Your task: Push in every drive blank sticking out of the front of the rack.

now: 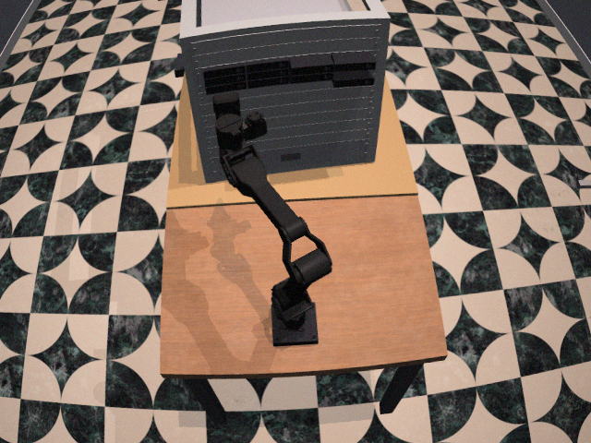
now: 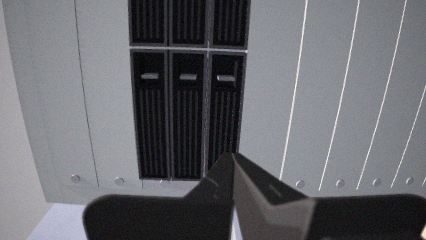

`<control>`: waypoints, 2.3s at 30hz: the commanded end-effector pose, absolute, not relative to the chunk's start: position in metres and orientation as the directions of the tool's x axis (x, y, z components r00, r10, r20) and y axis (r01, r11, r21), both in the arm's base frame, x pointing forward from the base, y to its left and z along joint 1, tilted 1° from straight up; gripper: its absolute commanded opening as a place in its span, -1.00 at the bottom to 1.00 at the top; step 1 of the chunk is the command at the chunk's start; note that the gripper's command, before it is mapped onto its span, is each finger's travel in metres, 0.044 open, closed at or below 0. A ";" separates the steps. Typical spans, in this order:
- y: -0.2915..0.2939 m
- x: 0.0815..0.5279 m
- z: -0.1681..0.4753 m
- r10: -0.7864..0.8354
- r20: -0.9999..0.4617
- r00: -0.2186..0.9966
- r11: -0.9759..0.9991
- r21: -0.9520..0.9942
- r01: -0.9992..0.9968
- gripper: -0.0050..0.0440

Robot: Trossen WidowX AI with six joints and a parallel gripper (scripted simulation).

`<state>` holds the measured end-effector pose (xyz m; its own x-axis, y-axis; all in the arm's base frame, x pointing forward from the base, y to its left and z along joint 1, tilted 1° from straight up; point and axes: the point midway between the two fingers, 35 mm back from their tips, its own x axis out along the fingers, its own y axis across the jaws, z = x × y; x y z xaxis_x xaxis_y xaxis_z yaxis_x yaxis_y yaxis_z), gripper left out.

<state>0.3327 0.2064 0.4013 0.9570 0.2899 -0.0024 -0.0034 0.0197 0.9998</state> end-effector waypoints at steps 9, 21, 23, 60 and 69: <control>0.207 0.343 0.407 0.289 0.017 0.957 0.004 1.000 -0.019 -1.00; 0.207 0.343 0.407 0.289 0.017 0.957 0.004 1.000 -0.019 -1.00; 0.208 0.344 0.407 0.289 0.017 0.957 0.004 1.000 -0.019 -1.00; 0.213 0.358 0.409 0.289 0.017 0.957 0.004 1.000 -0.019 -1.00; 0.216 0.367 0.410 0.289 0.017 0.957 0.004 1.000 -0.019 -1.00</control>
<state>0.3631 0.2154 0.4020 0.9577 0.2878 0.0010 -0.0063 0.0173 0.9998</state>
